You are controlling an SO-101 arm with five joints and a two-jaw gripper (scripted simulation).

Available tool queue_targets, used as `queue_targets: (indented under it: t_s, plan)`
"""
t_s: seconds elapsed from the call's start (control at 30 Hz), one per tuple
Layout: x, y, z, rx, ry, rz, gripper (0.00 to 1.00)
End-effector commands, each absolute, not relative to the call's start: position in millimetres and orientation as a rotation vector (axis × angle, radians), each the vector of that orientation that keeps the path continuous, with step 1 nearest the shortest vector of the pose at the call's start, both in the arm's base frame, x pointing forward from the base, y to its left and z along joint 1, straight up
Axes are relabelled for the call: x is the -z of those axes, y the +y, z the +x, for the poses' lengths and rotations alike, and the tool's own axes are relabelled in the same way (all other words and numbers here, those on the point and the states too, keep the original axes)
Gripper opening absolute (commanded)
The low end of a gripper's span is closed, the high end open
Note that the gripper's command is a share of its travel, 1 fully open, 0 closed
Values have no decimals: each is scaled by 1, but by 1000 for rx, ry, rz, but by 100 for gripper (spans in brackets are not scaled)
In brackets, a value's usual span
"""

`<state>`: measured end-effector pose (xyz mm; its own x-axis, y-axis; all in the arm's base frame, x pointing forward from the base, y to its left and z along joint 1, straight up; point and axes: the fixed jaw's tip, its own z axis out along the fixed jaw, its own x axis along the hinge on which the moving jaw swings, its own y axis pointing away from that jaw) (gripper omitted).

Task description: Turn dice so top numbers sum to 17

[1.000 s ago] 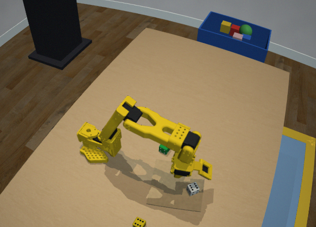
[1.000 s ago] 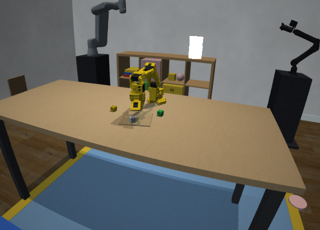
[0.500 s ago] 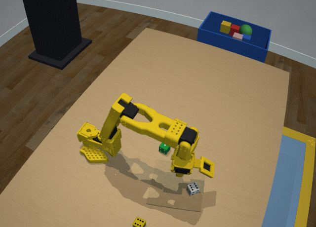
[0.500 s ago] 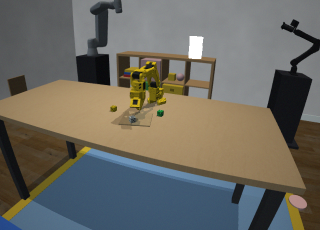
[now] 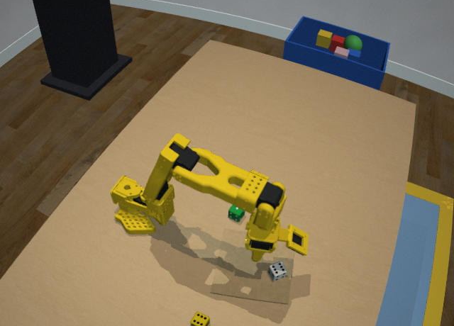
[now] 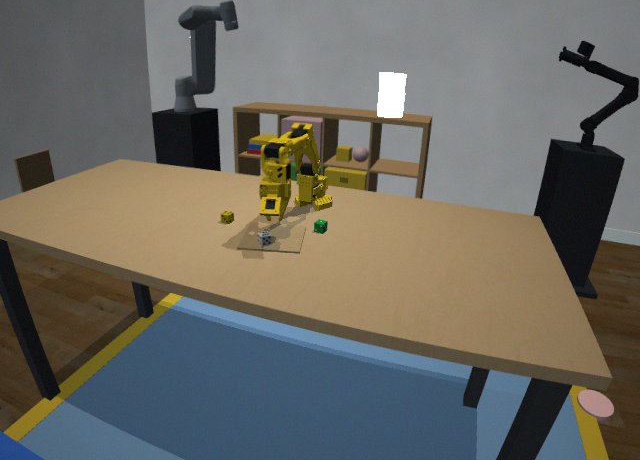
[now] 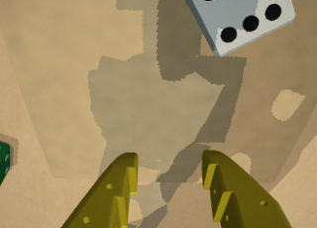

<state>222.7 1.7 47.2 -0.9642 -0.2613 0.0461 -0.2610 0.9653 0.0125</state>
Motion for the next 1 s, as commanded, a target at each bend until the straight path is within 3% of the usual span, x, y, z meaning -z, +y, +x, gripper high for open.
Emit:
queue_targets:
  t_s: [0.0, 0.27, 0.97]
  plan:
    - [-58, 4, 228, -4, -3129, 419, 14]
    - [-58, 4, 228, -4, -3129, 419, 16]
    - [-58, 4, 228, -4, -3129, 419, 33]
